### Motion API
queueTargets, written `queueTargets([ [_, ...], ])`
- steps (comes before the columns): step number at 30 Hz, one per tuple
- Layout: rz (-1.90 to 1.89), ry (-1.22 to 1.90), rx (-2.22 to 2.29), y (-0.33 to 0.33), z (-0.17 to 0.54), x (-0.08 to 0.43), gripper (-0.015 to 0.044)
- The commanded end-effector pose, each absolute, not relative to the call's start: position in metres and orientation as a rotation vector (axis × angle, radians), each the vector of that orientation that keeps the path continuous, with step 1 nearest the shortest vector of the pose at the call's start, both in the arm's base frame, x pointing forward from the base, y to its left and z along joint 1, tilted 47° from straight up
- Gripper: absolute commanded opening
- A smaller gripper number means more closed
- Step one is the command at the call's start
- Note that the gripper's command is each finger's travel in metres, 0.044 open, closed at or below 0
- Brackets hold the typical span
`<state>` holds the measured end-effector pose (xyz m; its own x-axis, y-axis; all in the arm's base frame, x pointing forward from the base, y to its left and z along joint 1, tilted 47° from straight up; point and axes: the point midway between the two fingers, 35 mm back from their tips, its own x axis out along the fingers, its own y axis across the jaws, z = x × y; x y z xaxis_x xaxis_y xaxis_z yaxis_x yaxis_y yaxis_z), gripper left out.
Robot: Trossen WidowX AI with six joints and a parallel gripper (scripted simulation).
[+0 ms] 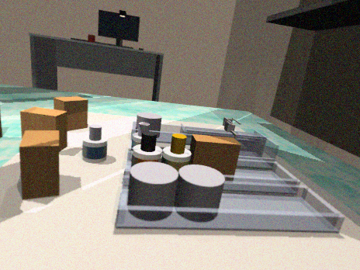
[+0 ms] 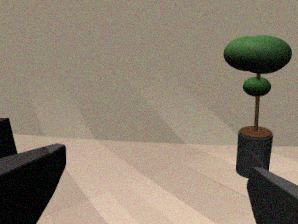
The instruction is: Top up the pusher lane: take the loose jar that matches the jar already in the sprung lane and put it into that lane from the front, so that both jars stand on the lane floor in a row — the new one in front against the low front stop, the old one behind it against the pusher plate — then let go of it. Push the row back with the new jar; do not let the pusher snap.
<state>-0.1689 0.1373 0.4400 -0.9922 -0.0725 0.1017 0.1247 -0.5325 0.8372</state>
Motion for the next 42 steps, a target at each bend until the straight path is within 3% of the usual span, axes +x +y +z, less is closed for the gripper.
queueTargets([
  [1,-2.659,-1.443,-0.092,0.136,0.441,-0.169,0.0426],
  [9,-2.591,-1.009,-0.179,0.028,0.487,-0.162,0.0440],
  [17,-2.346,-0.661,-0.194,-0.092,0.503,-0.111,0.0440],
  [30,-1.821,-0.134,-0.178,-0.225,0.452,0.063,0.0440],
  [42,-1.291,0.316,-0.181,-0.222,0.339,0.230,0.0440],
])
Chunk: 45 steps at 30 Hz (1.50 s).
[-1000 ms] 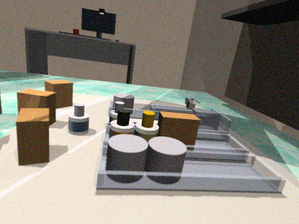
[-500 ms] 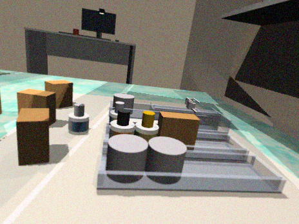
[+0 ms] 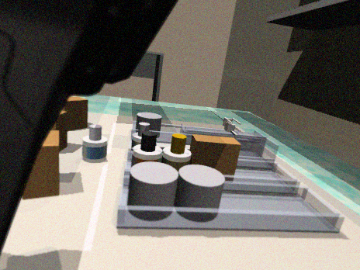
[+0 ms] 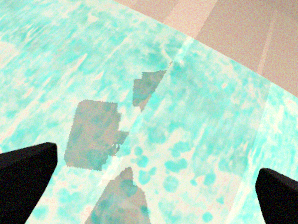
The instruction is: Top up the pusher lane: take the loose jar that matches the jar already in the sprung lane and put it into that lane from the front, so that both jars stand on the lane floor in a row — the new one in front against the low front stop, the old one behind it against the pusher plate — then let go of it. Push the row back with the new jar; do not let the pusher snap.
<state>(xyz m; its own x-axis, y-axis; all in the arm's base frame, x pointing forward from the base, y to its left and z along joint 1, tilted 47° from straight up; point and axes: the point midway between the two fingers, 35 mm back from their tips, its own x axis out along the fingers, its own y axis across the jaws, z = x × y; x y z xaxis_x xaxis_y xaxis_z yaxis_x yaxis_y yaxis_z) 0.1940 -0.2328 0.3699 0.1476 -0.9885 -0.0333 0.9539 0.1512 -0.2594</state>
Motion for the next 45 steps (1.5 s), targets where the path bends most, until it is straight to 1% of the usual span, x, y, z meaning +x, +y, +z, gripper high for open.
queueTargets([
  [1,-1.253,0.355,-0.178,-0.216,0.327,0.242,0.0440],
  [7,-1.044,0.597,-0.172,-0.172,0.252,0.295,0.0440],
  [12,-0.889,0.827,-0.200,-0.121,0.186,0.312,0.0440],
  [18,-0.759,1.106,-0.290,-0.059,0.120,0.298,0.0440],
  [24,-0.708,1.409,-0.508,-0.001,0.069,0.248,0.0440],
  [26,-0.711,1.438,-0.541,0.004,0.065,0.242,0.0440],
  [30,-0.711,1.437,-0.541,0.006,0.063,0.244,0.0440],
  [34,-0.712,1.437,-0.541,-0.014,0.044,0.244,0.0440],
  [45,-0.713,1.436,-0.542,-0.030,0.028,0.244,0.0440],
])
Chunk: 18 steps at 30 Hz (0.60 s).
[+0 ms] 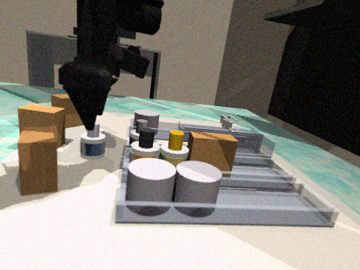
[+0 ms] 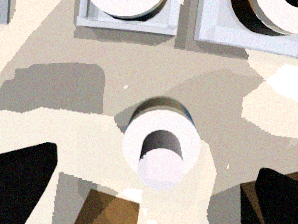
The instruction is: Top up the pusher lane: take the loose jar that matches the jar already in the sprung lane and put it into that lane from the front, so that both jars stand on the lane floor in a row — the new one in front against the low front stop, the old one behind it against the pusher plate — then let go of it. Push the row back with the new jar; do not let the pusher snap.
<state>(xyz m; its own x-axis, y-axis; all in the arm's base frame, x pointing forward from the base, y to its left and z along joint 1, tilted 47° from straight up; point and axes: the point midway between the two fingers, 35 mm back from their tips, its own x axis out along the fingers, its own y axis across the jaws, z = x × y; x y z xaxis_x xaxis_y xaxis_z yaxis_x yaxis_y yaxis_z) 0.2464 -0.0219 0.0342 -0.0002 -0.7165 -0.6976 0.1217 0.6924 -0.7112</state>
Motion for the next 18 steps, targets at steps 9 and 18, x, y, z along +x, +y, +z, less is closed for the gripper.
queueTargets([
  [9,-0.712,1.436,-0.542,-0.037,0.020,0.244,0.0440],
  [18,-0.713,1.436,-0.542,-0.048,0.010,0.244,0.0440],
])
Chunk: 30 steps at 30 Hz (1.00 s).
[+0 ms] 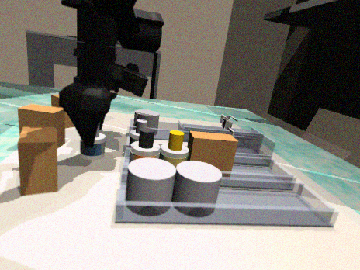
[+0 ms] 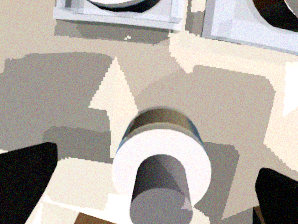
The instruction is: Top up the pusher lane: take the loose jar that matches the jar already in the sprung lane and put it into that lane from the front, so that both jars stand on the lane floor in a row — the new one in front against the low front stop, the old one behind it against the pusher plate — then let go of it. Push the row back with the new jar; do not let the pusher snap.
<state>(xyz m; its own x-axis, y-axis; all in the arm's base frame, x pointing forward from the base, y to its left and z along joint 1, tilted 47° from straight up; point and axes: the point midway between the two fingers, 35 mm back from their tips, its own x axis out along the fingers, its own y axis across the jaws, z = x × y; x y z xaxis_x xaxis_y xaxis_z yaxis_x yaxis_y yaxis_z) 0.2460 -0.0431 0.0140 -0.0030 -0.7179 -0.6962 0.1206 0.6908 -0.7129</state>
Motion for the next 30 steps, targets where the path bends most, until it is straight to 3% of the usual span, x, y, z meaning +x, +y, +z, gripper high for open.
queueTargets([
  [1,-0.713,1.436,-0.543,-0.049,0.009,0.244,0.0440],
  [4,-0.713,1.436,-0.543,-0.051,0.008,0.244,0.0440],
  [14,-0.713,1.436,-0.543,-0.051,0.008,0.244,0.0177],
  [20,-0.713,1.436,-0.543,-0.051,0.008,0.244,0.0138],
  [25,-0.710,1.436,-0.540,-0.041,0.017,0.247,0.0006],
  [30,-0.705,1.437,-0.538,-0.021,0.037,0.251,0.0000],
])
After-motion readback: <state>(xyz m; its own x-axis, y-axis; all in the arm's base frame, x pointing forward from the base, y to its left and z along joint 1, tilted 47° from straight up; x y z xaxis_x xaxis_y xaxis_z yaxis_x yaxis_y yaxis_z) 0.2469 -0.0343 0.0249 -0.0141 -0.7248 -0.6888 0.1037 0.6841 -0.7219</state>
